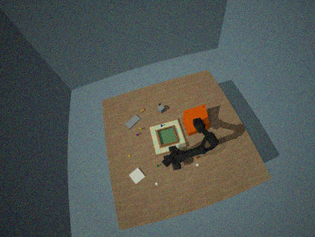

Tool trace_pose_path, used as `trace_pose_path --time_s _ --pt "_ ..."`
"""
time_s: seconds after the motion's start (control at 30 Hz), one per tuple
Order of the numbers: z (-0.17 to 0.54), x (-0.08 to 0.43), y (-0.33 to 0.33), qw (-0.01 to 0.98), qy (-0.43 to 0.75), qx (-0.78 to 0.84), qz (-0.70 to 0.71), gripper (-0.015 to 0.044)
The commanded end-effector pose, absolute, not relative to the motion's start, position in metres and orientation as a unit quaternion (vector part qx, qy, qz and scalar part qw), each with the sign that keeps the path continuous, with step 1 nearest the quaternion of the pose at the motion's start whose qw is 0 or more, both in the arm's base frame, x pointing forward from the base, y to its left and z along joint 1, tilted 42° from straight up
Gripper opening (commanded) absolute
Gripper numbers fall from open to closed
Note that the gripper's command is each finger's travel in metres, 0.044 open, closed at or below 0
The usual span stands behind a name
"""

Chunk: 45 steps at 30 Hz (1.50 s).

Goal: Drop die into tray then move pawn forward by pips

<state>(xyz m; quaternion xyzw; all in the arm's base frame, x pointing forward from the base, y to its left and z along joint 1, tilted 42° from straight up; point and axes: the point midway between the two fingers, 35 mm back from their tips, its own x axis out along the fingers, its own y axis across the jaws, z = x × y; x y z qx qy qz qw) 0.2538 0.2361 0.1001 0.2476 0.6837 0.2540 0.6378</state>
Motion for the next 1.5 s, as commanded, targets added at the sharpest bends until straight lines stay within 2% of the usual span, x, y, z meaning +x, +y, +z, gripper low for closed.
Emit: trace_pose_path --time_s 0.0,0.43,0.6,1.47 --pt "0.117 0.263 0.22 0.643 0.678 0.249 0.254 0.0" --pt "0.177 0.264 0.155 0.643 0.678 0.249 0.254 0.0" --pt "0.179 0.263 0.152 0.642 0.679 0.252 0.252 0.0" --pt "0.072 0.291 0.071 0.482 0.72 0.495 -0.071 0.0"
